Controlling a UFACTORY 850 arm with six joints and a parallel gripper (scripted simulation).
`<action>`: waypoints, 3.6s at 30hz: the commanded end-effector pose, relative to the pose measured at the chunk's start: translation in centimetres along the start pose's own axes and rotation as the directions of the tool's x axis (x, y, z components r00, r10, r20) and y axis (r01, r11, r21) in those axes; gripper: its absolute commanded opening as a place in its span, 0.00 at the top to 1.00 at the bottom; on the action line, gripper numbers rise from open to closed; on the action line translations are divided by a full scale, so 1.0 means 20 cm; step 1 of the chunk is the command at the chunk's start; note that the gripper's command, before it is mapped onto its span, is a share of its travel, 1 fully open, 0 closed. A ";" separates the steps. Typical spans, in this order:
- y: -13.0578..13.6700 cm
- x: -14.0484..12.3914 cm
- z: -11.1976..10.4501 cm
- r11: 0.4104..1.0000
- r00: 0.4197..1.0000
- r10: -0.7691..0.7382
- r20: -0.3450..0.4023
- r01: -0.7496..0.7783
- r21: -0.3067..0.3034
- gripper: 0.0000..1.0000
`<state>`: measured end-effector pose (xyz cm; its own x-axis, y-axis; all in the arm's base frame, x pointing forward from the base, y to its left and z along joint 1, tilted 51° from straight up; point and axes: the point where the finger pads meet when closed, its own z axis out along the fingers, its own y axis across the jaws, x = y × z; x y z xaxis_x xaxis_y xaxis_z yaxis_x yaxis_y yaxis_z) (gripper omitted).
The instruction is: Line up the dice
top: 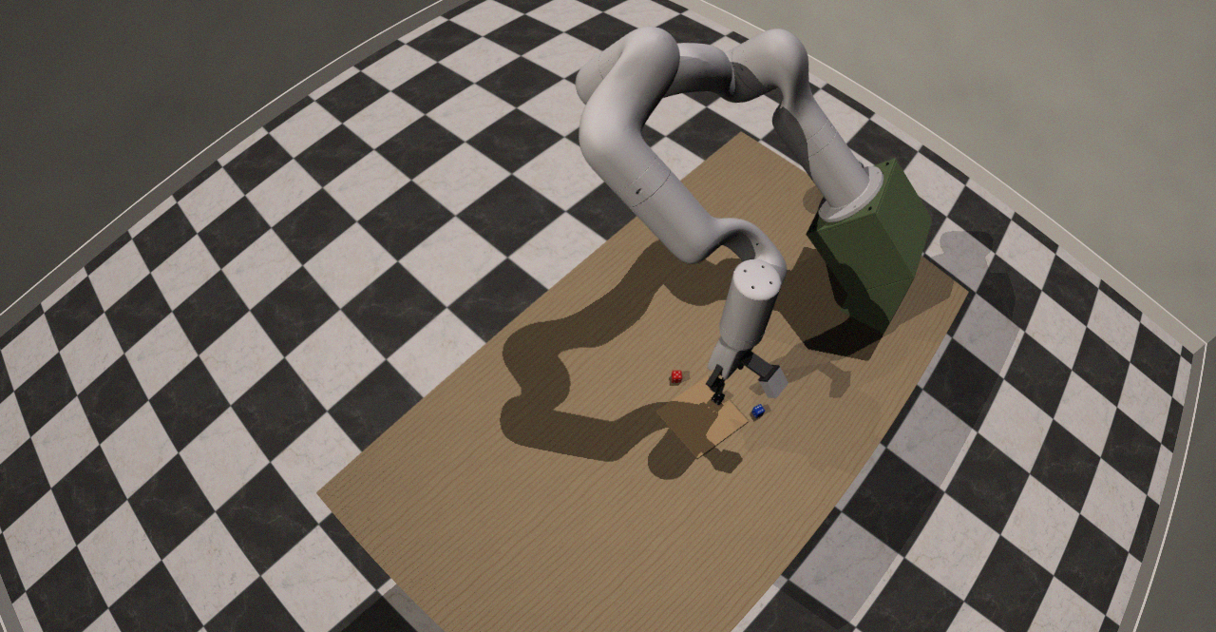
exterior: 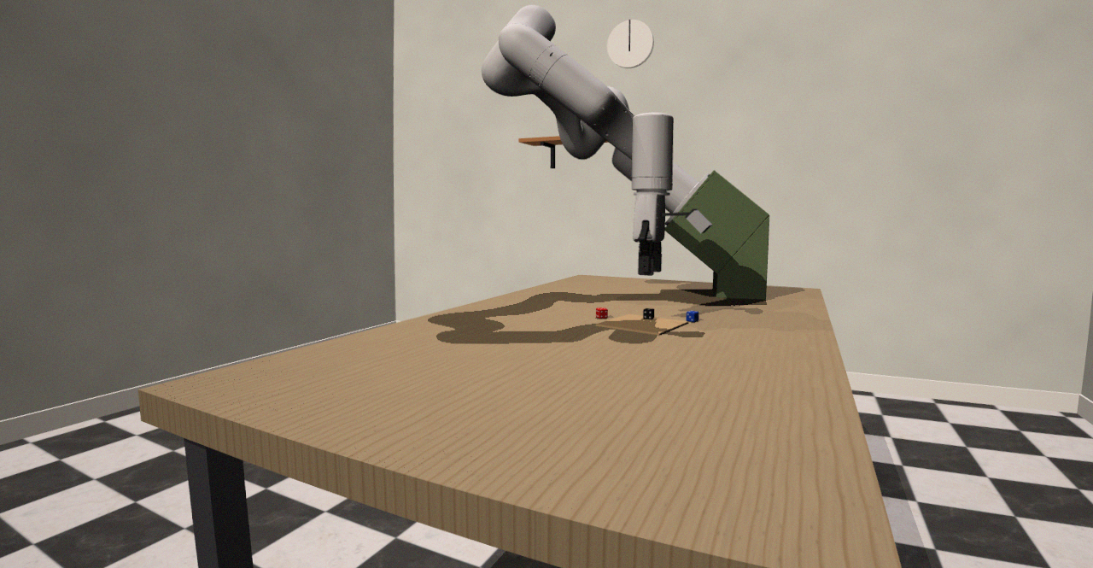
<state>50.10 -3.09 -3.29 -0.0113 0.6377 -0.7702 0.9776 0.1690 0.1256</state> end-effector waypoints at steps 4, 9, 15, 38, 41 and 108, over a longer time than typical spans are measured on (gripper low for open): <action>0.00 0.00 0.00 1.000 1.000 0.000 0.000 0.000 -0.001 0.00; 0.00 0.00 0.00 1.000 1.000 0.000 0.000 0.000 -0.001 0.00; 0.00 0.00 0.00 1.000 1.000 0.000 0.000 0.000 -0.001 0.00; 0.03 -0.10 0.01 0.886 0.886 -0.463 -0.001 0.463 -0.002 0.00; 0.03 -0.11 0.02 0.854 0.854 -0.520 -0.001 0.520 -0.002 0.00; 0.07 -0.50 0.09 -0.664 -0.664 -0.748 0.002 0.748 0.001 0.64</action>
<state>51.87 -10.58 3.36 -0.7262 -0.5495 0.4132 -0.6538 0.3661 -0.6622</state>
